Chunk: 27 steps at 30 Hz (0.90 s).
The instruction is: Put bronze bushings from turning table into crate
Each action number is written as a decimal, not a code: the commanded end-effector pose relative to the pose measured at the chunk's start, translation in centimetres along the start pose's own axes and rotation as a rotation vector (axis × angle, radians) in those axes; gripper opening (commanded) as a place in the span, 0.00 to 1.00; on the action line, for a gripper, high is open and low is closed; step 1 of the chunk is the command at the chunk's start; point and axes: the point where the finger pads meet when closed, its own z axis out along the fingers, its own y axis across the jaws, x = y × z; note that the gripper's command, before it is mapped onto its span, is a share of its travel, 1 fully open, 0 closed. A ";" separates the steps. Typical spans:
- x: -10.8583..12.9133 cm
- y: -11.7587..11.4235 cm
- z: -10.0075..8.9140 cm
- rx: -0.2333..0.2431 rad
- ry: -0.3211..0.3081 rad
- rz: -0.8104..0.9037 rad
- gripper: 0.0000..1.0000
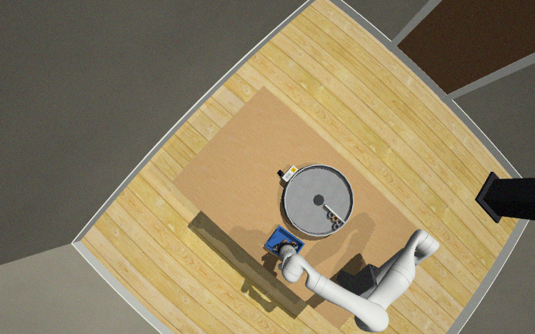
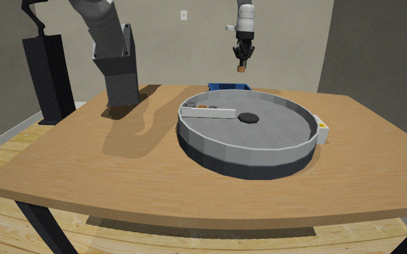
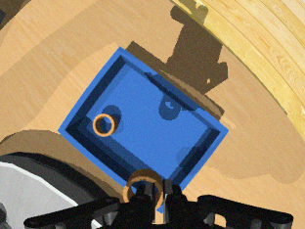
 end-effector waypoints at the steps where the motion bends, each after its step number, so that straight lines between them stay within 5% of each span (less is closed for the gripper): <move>1: -0.1 0.0 0.6 0.007 0.005 -0.001 0.00; 27: -0.1 0.0 3.6 0.007 0.005 -0.001 0.00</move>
